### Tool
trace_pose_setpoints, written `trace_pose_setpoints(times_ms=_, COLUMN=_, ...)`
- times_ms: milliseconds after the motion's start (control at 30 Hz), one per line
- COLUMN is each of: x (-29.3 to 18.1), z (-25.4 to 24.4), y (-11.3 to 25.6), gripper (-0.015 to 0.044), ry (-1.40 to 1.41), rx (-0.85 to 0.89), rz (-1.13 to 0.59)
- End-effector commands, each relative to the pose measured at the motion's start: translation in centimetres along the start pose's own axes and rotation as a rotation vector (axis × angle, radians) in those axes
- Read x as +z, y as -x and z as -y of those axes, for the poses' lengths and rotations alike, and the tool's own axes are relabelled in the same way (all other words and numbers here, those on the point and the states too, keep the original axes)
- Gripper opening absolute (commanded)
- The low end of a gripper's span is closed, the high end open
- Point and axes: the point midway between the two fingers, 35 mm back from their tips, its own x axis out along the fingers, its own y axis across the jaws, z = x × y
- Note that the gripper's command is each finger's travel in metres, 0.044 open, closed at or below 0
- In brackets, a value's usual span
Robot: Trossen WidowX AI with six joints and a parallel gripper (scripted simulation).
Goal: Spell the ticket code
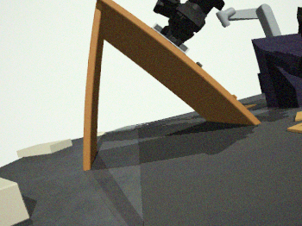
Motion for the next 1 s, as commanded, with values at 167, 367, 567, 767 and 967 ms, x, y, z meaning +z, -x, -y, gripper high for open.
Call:
trace_pose_setpoints(times_ms=167, x=-0.14, z=0.62, y=-0.11, gripper=0.0, ry=-0.006, rx=0.004, rz=-0.004)
trace_pose_setpoints(times_ms=367, x=-0.14, z=0.94, y=-0.11, gripper=0.0, ry=-0.006, rx=0.004, rz=-0.004)
trace_pose_setpoints(times_ms=567, x=-0.13, z=1.06, y=-0.11, gripper=0.0, ry=-0.005, rx=0.004, rz=-0.004)
trace_pose_setpoints(times_ms=767, x=0.04, z=0.91, y=-0.01, gripper=0.0157, ry=0.0, rx=0.0, rz=0.0)
trace_pose_setpoints(times_ms=967, x=0.05, z=0.92, y=0.57, gripper=0.0295, ry=-0.005, rx=0.003, rz=-0.004)
